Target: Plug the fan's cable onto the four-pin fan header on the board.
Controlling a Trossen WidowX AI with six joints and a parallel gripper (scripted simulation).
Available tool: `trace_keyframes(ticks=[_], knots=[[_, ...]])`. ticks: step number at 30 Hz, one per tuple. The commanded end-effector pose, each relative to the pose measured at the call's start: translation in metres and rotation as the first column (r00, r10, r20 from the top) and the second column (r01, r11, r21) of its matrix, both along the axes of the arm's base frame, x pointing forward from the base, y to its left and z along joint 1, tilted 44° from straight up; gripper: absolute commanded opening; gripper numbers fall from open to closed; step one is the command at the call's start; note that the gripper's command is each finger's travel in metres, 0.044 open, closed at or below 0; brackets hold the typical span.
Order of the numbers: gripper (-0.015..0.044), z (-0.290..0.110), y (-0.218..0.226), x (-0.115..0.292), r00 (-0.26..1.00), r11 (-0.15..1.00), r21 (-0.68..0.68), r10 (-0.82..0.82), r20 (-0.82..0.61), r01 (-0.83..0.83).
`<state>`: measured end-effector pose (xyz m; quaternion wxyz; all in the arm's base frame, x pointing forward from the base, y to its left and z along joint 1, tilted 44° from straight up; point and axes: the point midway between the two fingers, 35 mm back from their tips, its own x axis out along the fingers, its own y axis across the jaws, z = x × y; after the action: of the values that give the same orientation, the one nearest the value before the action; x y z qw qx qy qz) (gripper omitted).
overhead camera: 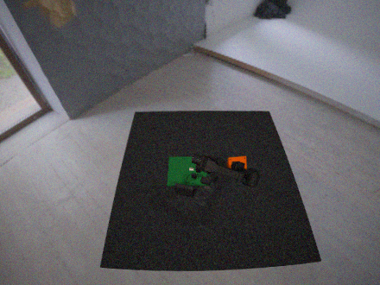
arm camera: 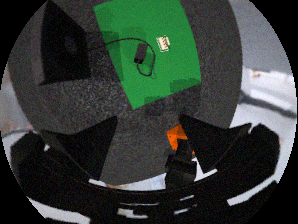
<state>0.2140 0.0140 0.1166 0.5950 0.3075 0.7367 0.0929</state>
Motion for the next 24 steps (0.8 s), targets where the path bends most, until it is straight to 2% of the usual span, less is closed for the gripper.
trace_keyframes(ticks=[1,7,8,12,21,24], knots=[[0.044,0.006,-0.005,0.007,1.0,0.997,0.07,-0.017,0.018,0.015],[0.044,0.014,-0.013,0.016,0.998,0.986,0.16,-0.048,0.046,0.04],[0.044,0.01,-0.009,0.011,0.999,0.992,0.122,-0.035,0.032,0.031],[0.044,0.011,-0.01,0.013,0.999,0.992,0.122,-0.039,0.03,0.035],[0.044,0.013,-0.062,0.088,0.974,0.968,0.116,-0.212,-0.083,0.221],[0.044,0.01,-0.072,0.1,0.965,0.961,0.114,-0.242,-0.103,0.253]])
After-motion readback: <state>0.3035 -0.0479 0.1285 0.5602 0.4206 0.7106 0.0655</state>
